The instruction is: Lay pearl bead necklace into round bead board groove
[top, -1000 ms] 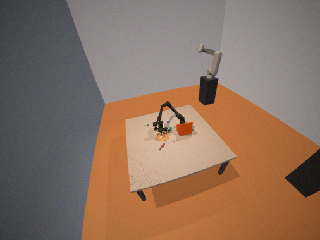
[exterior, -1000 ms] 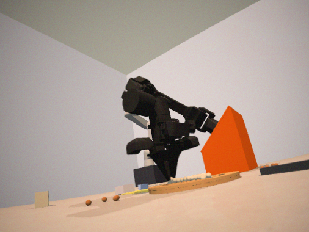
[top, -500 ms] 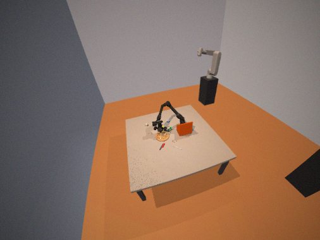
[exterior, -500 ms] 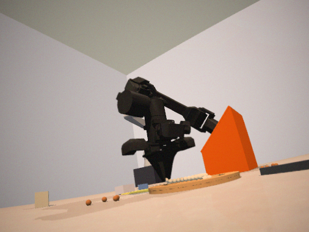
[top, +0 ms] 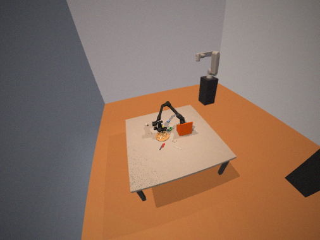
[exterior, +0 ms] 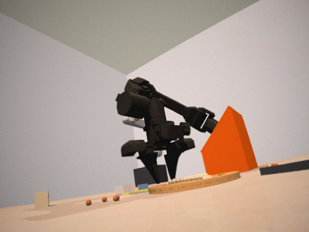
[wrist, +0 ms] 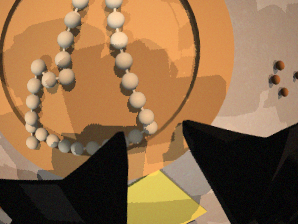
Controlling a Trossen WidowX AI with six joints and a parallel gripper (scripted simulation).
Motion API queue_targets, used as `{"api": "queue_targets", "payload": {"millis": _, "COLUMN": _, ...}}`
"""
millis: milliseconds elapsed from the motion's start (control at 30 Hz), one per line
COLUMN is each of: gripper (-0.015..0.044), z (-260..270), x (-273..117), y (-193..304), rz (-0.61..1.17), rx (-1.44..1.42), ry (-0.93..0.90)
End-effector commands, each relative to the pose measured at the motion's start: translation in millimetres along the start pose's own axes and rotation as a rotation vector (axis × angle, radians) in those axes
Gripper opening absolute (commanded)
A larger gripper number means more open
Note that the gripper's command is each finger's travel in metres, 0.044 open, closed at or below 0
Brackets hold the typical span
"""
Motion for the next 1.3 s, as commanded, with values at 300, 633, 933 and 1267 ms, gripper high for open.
{"api": "queue_targets", "payload": {"millis": 300, "gripper": 0.044, "z": 0.8, "x": -4.8, "y": 0.1, "rz": -0.002, "rx": -0.006, "ry": -0.003}}
{"api": "queue_targets", "payload": {"millis": 633, "gripper": 0.044, "z": 0.8, "x": -4.8, "y": 0.1, "rz": -0.002, "rx": -0.006, "ry": -0.003}}
{"api": "queue_targets", "payload": {"millis": 933, "gripper": 0.044, "z": 0.8, "x": -4.8, "y": 0.1, "rz": -0.002, "rx": -0.006, "ry": -0.003}}
{"api": "queue_targets", "payload": {"millis": 1267, "gripper": 0.0177, "z": 1.4, "x": -37.2, "y": -12.4, "rz": -0.004, "rx": -0.264, "ry": -0.002}}
Point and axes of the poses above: the point midway between the two fingers, 35 mm back from their tips, its own x axis out along the fingers, its own z axis across the jaws, y = z × x, the point moved 5 cm from there along -x, back along the fingers, and after that the axes turned 9 degrees about -x, right-handed, at the moved point
